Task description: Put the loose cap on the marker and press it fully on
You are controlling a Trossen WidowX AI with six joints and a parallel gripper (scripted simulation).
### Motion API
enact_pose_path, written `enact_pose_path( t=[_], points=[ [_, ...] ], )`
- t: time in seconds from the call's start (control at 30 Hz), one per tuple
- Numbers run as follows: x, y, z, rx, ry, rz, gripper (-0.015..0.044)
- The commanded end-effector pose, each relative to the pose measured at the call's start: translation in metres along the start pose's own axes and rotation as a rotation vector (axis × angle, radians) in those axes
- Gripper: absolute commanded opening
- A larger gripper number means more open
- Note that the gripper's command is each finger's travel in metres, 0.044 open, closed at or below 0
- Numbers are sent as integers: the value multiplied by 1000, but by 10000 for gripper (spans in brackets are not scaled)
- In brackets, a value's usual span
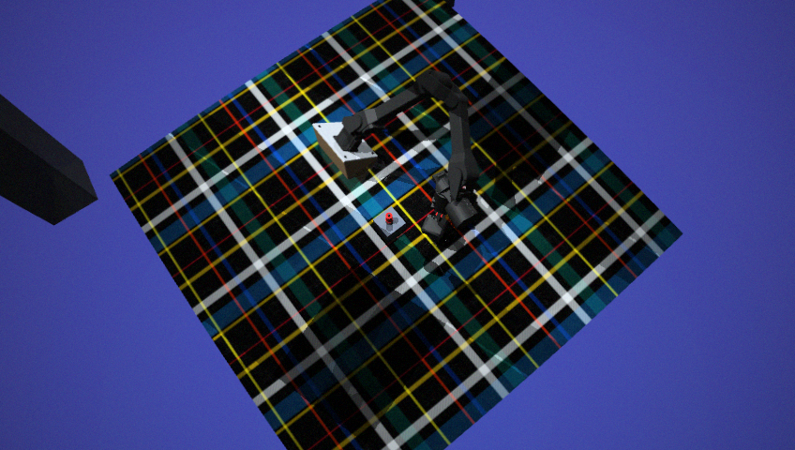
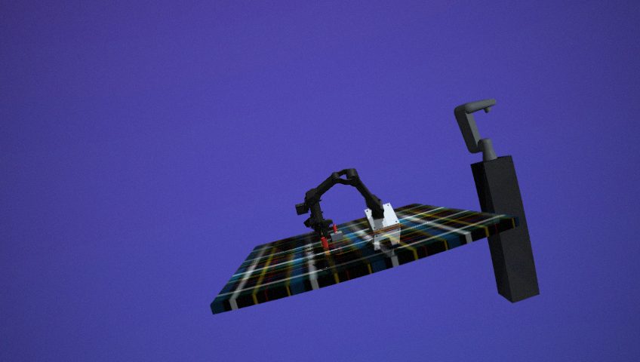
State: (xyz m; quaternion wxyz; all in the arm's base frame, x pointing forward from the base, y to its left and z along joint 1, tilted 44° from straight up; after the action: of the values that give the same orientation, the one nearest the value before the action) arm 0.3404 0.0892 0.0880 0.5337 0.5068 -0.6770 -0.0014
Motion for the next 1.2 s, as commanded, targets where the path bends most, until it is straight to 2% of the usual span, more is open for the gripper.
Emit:
enact_pose_path(
  t=[0.0,0.63,0.77,1.07,1.17],
  points=[
    [-8,0,0,-8,-3,-5,252],
    [-35,1,0,-7,-4,-7,252],
    [-35,1,0,-7,-4,-7,147],
    [-35,1,0,-7,-4,-7,87],
    [-31,1,0,-7,-4,-6,8]
  ],
)
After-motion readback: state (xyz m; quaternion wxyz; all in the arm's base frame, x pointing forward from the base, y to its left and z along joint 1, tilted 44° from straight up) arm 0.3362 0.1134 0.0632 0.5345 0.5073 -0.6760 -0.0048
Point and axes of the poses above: the point midway between the two fingers, 35 mm back from their tips, its own x axis back along the fingers, its own y axis across the jaws, z = x × y, the point moved 3 cm from there along x, back along the fingers, and after that the axes turned 7 degrees about x, right-handed, at the moved point
